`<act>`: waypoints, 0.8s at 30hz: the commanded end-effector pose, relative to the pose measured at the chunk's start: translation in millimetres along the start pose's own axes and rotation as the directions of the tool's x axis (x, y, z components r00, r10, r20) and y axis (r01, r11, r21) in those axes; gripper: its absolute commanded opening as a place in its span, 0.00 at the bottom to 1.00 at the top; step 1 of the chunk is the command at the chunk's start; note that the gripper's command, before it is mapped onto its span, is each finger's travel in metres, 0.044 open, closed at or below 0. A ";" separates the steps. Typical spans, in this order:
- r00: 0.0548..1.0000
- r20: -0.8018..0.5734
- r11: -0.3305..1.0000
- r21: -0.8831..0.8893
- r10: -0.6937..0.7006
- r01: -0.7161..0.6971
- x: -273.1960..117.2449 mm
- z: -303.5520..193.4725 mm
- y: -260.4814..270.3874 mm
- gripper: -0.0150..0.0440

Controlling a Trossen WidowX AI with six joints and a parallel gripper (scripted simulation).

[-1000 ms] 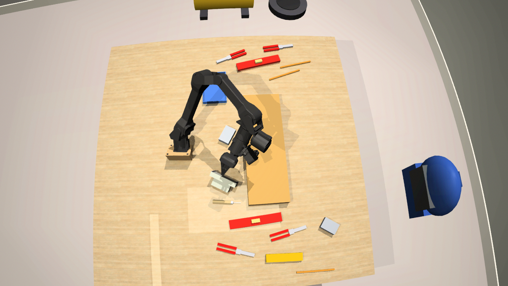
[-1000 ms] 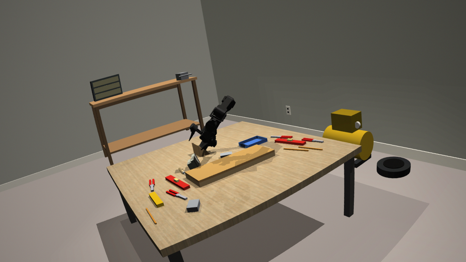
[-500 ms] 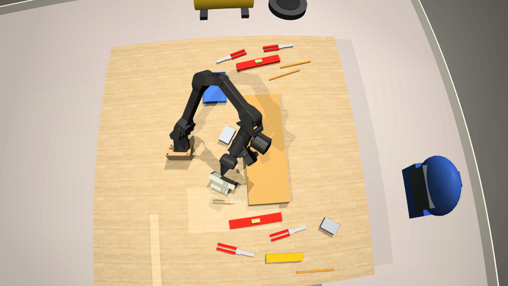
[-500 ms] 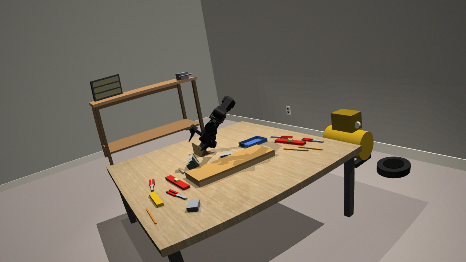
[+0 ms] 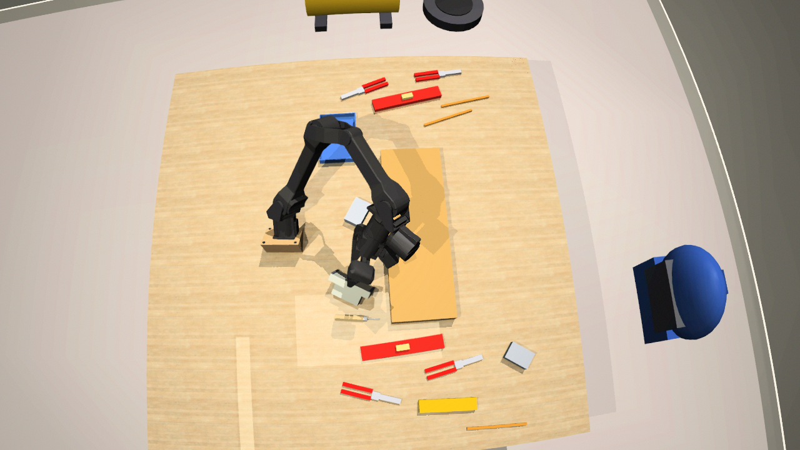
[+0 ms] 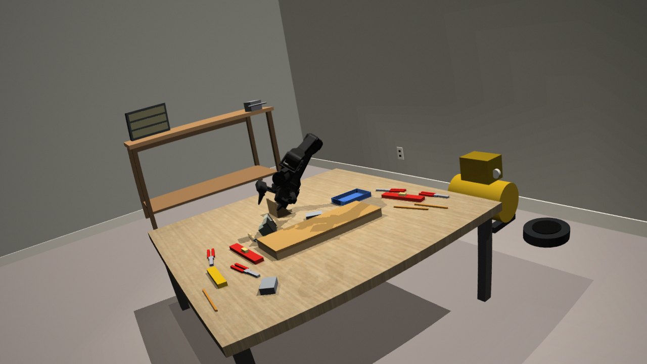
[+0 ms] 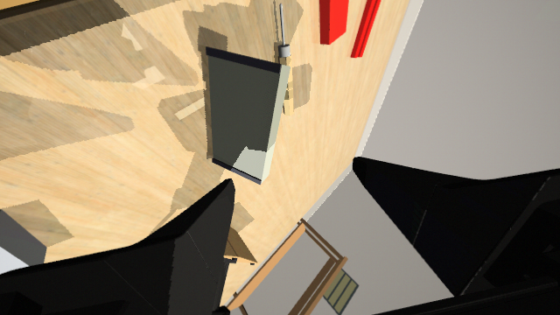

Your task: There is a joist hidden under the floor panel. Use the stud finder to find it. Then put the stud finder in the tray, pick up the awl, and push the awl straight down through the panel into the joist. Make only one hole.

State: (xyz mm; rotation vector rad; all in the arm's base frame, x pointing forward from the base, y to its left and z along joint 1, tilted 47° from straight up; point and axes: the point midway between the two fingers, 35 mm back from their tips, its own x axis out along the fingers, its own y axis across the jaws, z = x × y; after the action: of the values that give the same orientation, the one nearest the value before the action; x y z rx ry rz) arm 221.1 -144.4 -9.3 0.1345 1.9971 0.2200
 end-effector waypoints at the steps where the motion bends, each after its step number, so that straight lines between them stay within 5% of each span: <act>1: 0.972 0.057 0.896 -0.403 0.230 -0.188 24.7 -0.8 -11.9 1.00; 8: 0.855 0.187 0.564 -0.814 0.485 -0.141 53.2 -2.5 -23.5 1.00; 18: 0.711 0.323 0.316 -0.937 0.624 0.149 71.3 -3.4 -33.0 1.00; 24: 0.707 0.327 0.309 -0.938 0.627 0.160 71.8 -3.5 -33.3 1.00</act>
State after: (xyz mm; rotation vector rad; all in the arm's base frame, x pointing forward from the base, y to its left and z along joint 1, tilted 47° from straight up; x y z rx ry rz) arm 191.0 -150.8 -62.5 -0.0261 1.2568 1.2395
